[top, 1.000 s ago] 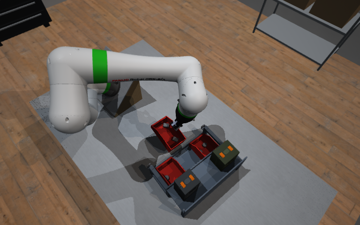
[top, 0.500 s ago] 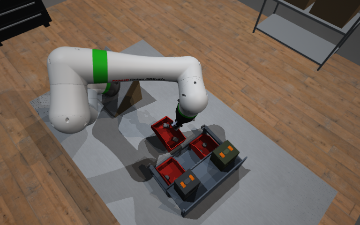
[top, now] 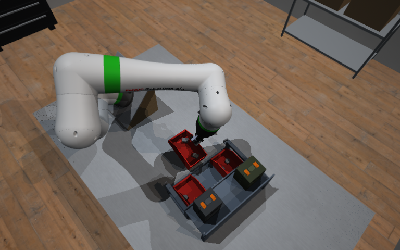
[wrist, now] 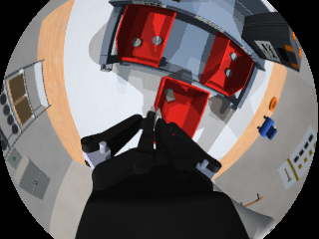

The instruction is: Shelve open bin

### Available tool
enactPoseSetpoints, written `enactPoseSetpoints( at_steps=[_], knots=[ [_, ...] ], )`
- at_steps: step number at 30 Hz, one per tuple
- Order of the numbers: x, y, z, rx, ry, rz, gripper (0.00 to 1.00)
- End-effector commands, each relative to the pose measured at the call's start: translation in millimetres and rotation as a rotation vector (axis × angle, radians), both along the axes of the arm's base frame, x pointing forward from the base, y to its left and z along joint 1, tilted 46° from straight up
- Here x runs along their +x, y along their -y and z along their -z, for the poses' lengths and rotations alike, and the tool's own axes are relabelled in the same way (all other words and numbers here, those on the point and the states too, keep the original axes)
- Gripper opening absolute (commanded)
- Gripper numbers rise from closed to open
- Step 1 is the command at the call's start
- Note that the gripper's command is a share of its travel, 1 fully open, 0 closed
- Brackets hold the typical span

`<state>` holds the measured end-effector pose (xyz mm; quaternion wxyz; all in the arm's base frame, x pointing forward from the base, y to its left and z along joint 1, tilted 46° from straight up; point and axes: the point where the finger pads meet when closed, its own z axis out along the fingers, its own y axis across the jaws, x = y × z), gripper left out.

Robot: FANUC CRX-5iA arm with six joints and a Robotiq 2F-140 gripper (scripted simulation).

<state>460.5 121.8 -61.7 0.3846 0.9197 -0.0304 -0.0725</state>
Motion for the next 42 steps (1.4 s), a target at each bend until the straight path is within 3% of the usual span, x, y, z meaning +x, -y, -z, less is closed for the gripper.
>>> enactPoseSetpoints(
  at_steps=[1,42],
  knots=[
    [2.2,-0.4,-0.2,0.0,0.0,0.0,0.0],
    [39.4,-2.7,-2.5,0.0,0.0,0.0,0.0]
  ],
)
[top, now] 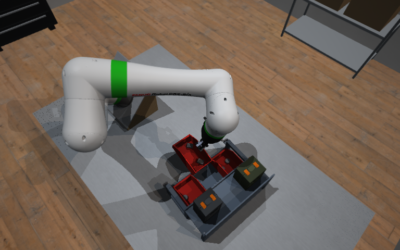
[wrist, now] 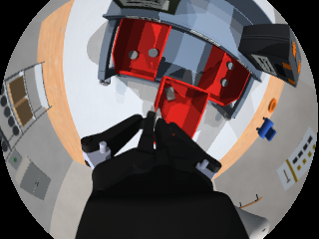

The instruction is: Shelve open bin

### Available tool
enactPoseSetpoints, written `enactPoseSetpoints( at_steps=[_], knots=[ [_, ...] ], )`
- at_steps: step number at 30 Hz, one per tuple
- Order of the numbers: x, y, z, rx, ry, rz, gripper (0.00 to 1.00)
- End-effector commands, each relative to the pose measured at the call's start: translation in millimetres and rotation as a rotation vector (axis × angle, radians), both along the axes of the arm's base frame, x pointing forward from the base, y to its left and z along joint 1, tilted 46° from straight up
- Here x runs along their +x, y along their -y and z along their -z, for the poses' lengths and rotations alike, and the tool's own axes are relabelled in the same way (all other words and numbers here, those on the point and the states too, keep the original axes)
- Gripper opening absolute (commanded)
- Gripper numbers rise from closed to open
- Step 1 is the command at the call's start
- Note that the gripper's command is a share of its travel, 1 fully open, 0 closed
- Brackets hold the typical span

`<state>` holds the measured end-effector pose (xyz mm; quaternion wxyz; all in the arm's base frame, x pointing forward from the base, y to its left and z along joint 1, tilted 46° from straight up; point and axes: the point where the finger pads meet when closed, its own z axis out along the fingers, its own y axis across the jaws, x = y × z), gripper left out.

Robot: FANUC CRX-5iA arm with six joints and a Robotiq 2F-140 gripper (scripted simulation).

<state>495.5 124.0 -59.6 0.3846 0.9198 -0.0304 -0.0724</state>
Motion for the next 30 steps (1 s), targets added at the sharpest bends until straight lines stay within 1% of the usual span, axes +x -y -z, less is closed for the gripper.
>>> enactPoseSetpoints(
  at_steps=[1,30],
  knots=[
    [4.5,-0.6,-0.3,0.0,0.0,0.0,0.0],
    [34.6,-2.5,-2.2,0.0,0.0,0.0,0.0]
  ],
)
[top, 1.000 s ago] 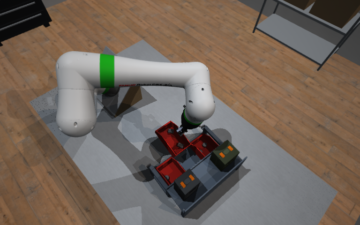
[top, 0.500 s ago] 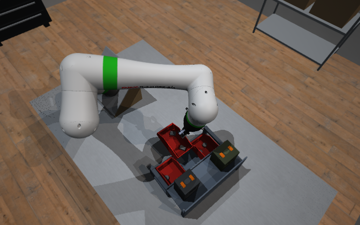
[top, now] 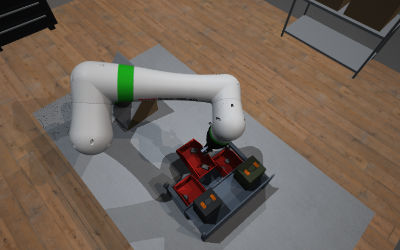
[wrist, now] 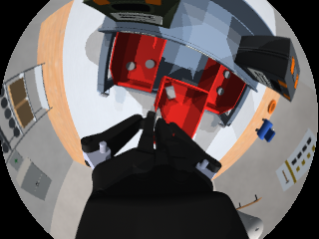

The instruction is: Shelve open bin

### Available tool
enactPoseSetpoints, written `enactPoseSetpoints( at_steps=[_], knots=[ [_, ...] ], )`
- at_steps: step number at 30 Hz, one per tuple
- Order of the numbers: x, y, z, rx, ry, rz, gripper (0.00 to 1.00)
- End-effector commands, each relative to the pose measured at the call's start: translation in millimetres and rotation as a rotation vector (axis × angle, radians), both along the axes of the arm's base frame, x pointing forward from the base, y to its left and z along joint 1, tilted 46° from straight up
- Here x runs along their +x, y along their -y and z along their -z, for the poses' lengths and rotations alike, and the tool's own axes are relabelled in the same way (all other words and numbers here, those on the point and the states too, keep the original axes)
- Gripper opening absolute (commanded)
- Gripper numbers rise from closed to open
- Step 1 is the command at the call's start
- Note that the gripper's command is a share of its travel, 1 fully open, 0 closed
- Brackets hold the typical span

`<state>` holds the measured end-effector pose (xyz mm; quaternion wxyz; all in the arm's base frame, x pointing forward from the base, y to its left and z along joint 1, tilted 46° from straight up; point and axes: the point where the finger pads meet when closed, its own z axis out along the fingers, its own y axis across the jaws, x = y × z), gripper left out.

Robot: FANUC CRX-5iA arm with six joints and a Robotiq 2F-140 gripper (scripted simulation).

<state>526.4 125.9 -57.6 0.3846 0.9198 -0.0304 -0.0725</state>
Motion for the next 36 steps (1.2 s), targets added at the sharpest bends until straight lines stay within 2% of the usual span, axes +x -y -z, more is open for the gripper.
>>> enactPoseSetpoints(
  at_steps=[1,36],
  knots=[
    [4.6,-0.6,-0.4,0.0,0.0,0.0,0.0],
    [23.1,-1.7,-1.5,0.0,0.0,0.0,0.0]
  ],
)
